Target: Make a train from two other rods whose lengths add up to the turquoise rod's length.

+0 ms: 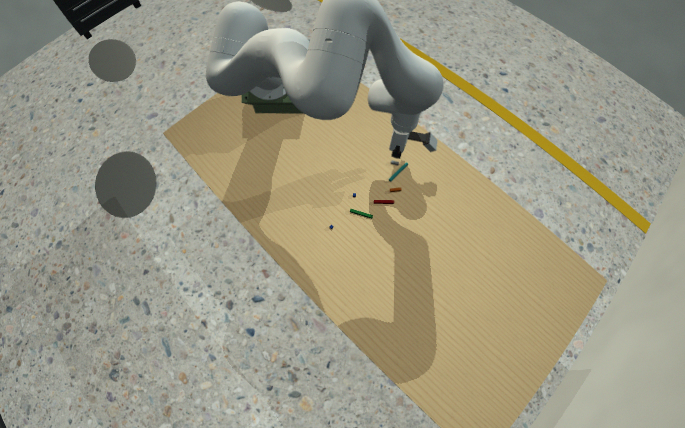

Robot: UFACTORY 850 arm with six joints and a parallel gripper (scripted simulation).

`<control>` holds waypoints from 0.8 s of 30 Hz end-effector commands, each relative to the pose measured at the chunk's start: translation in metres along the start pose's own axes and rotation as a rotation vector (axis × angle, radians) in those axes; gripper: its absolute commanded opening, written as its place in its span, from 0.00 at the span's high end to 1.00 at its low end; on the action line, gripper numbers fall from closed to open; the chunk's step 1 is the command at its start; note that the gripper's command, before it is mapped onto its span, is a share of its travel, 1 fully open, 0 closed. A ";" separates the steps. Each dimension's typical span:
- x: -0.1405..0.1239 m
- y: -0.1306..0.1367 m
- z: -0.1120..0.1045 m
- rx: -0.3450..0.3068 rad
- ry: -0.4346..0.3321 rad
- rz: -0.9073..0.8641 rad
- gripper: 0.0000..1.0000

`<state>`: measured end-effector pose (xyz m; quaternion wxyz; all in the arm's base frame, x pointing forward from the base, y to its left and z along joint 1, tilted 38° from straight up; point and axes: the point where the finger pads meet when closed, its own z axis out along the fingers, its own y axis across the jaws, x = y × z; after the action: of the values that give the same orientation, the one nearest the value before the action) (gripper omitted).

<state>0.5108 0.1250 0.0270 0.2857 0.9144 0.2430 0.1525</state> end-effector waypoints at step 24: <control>0.001 0.000 0.028 0.000 0.001 0.000 0.76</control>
<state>0.5201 0.1152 0.0097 0.2857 0.9144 0.2430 0.1523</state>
